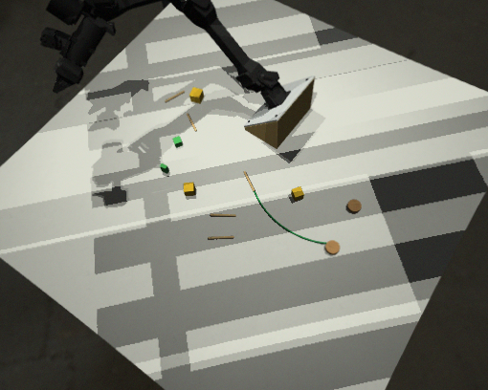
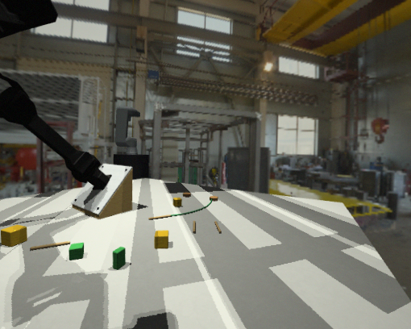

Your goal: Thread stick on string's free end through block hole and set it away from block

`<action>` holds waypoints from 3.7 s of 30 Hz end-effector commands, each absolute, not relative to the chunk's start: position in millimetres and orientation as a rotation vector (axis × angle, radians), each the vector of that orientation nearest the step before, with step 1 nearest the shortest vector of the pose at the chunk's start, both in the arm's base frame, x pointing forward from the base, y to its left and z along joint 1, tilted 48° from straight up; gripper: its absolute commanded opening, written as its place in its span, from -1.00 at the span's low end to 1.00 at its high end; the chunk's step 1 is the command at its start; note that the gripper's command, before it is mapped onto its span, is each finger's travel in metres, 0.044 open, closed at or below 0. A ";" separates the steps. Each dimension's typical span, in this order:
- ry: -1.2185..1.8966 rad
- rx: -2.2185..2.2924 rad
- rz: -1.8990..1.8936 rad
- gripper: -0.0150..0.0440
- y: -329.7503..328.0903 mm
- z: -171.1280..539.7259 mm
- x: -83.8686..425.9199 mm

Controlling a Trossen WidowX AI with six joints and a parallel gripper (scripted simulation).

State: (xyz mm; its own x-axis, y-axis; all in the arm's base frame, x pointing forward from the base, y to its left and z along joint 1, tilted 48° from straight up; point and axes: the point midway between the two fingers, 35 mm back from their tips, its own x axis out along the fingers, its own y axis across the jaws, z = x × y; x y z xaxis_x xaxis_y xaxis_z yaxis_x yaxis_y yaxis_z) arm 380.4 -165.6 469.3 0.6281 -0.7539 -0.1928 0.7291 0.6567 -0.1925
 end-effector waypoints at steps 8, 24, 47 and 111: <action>0.473 -0.257 -0.727 1.00 -138.6 404.9 426.5; 1.051 -0.840 -0.166 1.00 -18.2 182.4 476.8; 1.694 -1.853 1.181 1.00 99.9 -123.7 277.5; 1.769 -2.007 1.483 0.04 90.6 -149.1 225.7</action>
